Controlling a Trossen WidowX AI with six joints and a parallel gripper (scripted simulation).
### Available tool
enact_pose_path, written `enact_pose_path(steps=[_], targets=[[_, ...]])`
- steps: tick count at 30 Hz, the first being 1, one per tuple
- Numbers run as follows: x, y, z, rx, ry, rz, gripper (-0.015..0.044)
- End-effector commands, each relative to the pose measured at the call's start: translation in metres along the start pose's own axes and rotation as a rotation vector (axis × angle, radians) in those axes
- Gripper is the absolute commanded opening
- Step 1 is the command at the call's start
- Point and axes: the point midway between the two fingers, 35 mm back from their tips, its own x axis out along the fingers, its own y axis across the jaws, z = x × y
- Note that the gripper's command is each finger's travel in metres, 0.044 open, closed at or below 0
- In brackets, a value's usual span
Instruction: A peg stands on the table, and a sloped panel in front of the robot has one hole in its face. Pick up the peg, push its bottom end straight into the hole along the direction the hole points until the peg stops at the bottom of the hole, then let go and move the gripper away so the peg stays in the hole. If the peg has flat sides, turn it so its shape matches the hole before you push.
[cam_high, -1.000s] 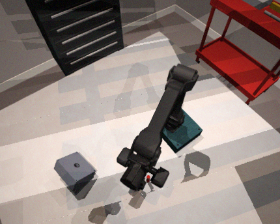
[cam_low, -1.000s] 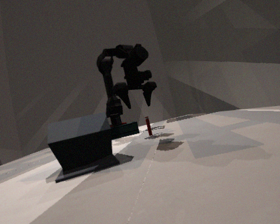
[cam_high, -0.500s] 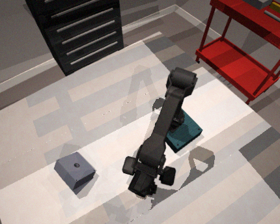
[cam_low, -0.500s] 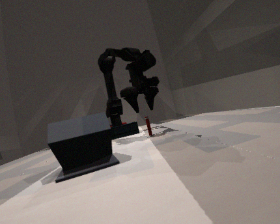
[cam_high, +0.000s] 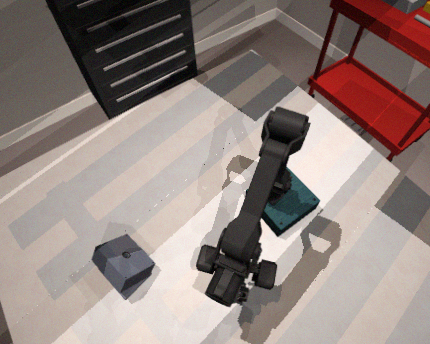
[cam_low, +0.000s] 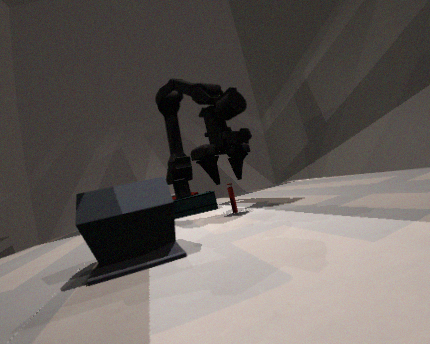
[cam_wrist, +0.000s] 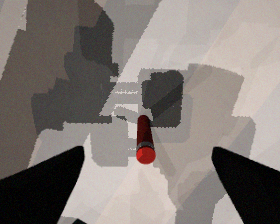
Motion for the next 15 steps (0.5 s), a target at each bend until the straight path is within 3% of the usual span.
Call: enact_pose_path(steps=[1, 15], targets=[[0.011, 0.001, -0.003, -0.006, 0.016, 0.007, 0.044], [0.033, 0.001, -0.004, -0.006, 0.016, 0.007, 0.044]])
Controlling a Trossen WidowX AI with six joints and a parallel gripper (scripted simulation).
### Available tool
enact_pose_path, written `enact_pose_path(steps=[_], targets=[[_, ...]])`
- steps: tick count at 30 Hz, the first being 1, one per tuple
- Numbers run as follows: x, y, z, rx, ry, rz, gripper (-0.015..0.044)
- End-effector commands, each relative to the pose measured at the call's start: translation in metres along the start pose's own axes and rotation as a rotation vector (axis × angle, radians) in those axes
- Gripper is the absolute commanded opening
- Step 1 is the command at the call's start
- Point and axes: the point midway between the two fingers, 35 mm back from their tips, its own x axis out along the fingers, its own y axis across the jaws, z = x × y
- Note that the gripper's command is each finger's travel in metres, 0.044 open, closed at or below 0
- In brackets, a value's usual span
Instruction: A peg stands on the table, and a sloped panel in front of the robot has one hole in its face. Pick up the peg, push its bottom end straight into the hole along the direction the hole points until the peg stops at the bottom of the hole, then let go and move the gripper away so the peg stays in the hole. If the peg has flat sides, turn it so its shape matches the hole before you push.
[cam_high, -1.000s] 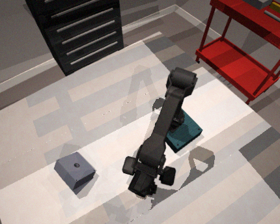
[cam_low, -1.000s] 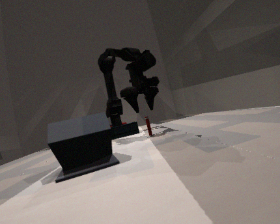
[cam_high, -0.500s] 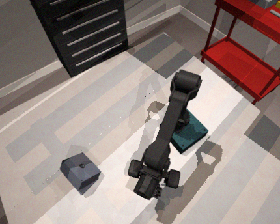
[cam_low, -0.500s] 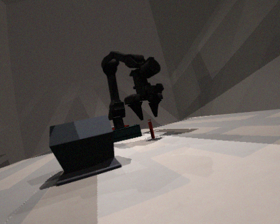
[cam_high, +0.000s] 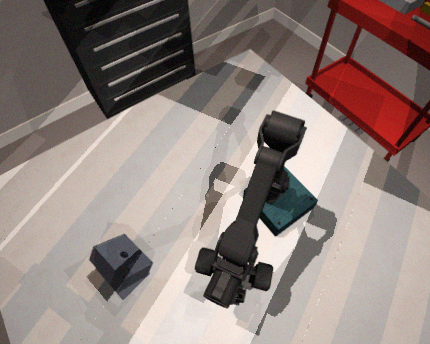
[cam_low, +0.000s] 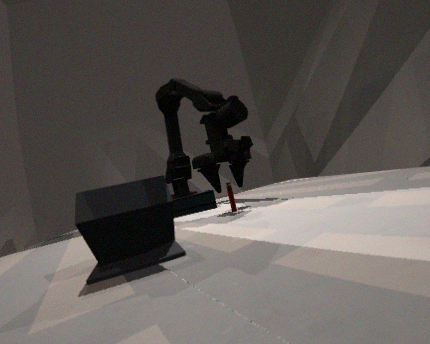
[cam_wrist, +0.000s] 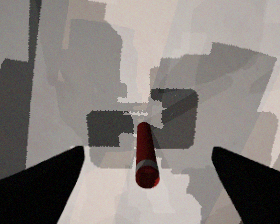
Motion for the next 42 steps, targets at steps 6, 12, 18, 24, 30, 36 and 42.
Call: enact_pose_path(steps=[6, 12, 18, 24, 30, 36, 42], targets=[[0.018, 0.001, -0.005, -0.005, 0.016, 0.007, 0.044], [0.022, 0.001, -0.006, -0.005, 0.016, 0.007, 0.044], [0.019, 0.001, -0.003, 0.0, 0.007, 0.001, 0.0414], [0.019, 0.001, -0.003, 0.0, 0.007, 0.001, 0.0256], [0.019, 0.001, -0.003, 0.0, 0.007, 0.001, 0.0099], [0.019, 0.001, -0.003, 0.0, 0.007, 0.001, 0.002], [0.015, 0.0, -0.002, 0.0, 0.008, 0.002, 0.0]])
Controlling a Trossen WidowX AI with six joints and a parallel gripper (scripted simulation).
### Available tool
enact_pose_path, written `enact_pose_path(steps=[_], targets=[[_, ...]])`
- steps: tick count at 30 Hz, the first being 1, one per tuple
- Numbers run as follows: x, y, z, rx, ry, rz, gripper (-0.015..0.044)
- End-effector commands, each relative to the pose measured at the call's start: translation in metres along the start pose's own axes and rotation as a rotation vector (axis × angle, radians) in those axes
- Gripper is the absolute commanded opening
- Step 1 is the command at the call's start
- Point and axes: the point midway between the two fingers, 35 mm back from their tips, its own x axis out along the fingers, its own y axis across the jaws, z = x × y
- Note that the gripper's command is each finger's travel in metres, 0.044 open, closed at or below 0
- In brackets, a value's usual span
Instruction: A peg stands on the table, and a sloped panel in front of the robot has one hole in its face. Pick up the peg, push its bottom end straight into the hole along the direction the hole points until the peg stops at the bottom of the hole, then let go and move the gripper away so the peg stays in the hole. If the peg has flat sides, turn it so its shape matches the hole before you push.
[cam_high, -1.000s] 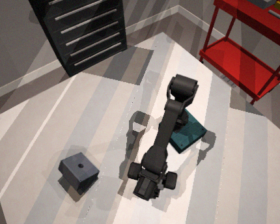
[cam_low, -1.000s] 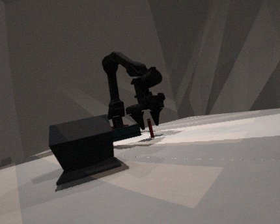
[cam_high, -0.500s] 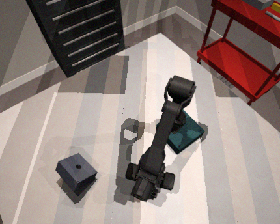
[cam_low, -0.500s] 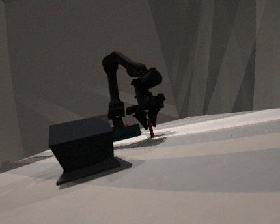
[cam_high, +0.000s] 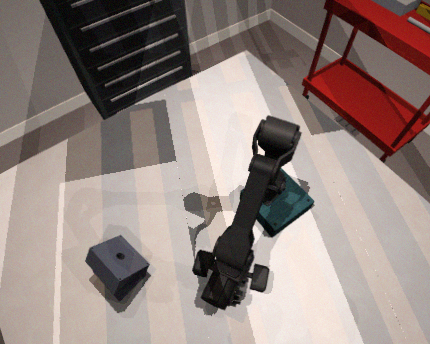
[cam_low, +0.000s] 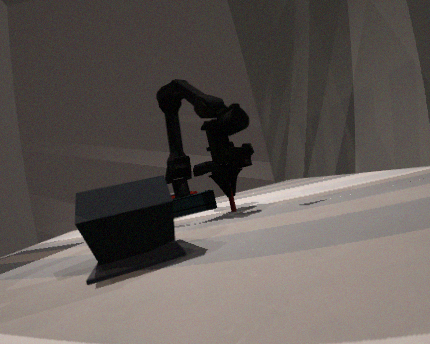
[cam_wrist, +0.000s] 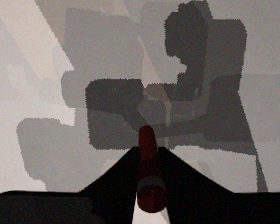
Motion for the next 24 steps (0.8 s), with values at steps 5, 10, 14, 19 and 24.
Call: enact_pose_path(steps=[5, 10, 14, 19, 24], targets=[[-0.023, -0.001, 0.003, -0.002, -0.001, 0.001, 0.0], [-0.047, -0.001, 0.002, -0.003, 0.002, 0.003, 0.0], [-0.064, -0.001, 0.001, -0.004, 0.003, 0.004, 0.0], [-0.08, -0.001, -0.002, -0.005, 0.005, 0.005, 0.0], [-0.08, -0.003, -0.001, 0.007, -0.001, 0.007, 0.0]])
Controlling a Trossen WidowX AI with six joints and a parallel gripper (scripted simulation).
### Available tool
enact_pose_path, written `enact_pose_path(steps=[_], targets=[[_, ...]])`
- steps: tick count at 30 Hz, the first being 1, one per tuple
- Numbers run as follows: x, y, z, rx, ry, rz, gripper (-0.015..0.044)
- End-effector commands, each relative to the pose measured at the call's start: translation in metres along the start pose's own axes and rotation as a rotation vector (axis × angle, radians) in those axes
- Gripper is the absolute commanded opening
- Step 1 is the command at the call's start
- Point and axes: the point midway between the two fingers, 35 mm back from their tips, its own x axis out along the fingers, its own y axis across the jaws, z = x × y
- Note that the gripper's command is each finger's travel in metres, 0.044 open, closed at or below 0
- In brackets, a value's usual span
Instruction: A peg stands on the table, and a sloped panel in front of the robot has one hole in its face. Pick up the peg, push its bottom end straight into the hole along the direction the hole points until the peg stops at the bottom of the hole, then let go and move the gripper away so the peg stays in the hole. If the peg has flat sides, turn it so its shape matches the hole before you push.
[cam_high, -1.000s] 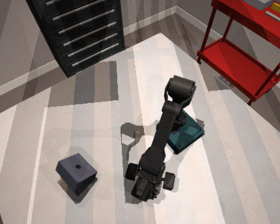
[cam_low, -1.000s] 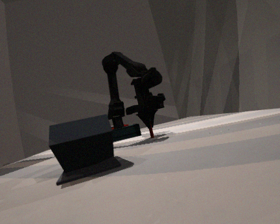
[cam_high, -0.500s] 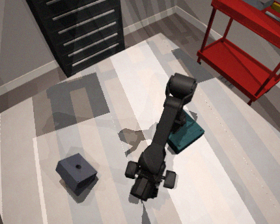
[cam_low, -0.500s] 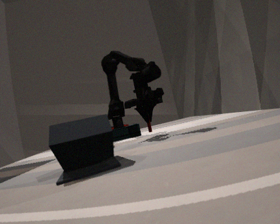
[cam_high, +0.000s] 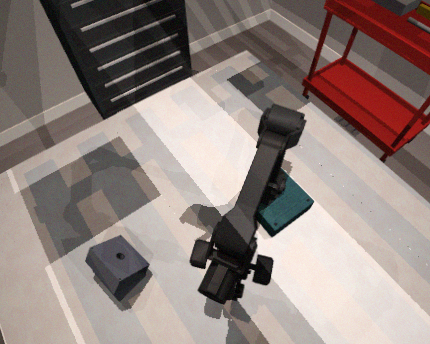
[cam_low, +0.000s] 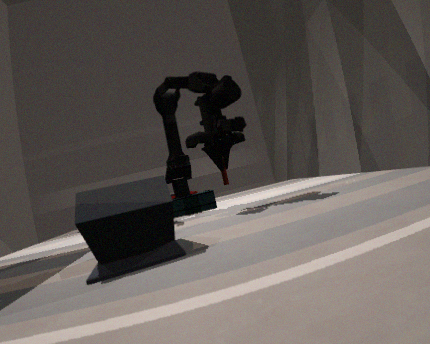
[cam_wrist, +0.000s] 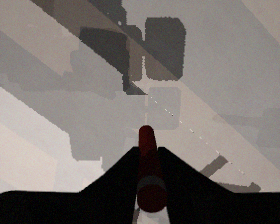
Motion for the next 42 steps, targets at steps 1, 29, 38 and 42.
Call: enact_pose_path(steps=[1, 29, 38, 42], targets=[[-0.005, -0.002, 0.002, 0.011, -0.017, 0.005, 0.0], [-0.007, -0.037, 0.009, 0.215, -0.121, 0.042, 0.0], [-0.008, -0.049, 0.011, 0.28, -0.155, 0.052, 0.0], [-0.008, -0.054, 0.011, 0.308, -0.17, 0.056, 0.0]])
